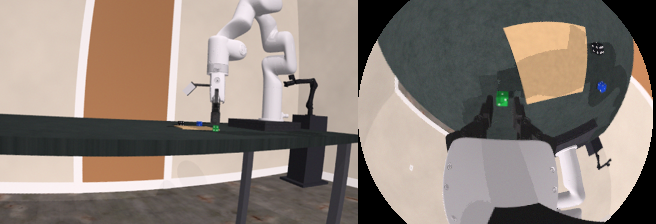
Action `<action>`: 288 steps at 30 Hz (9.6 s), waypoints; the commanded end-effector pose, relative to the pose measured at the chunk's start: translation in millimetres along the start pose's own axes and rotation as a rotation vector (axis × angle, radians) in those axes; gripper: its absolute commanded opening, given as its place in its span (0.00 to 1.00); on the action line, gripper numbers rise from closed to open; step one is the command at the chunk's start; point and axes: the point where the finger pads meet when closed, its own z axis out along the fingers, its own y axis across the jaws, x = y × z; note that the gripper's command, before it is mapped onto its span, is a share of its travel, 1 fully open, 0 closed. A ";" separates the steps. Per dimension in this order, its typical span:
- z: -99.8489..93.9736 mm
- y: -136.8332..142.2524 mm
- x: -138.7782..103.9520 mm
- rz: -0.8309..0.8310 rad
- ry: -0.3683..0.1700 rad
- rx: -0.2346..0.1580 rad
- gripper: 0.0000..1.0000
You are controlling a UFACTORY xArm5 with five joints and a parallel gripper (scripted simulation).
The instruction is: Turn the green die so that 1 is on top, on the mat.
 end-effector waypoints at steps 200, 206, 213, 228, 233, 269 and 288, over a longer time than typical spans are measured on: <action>22.4 -1.0 0.8 0.000 0.002 0.003 0.15; 22.4 -1.0 0.8 0.000 0.002 0.003 0.15; 22.4 -1.0 0.8 0.000 0.002 0.003 0.15; 22.4 -1.0 0.8 0.000 0.002 0.003 0.15; 19.0 -1.0 0.8 0.000 0.002 0.003 0.15; -76.1 10.6 15.2 -0.103 0.003 0.003 0.15; -72.0 78.1 81.7 -0.629 0.004 0.002 0.15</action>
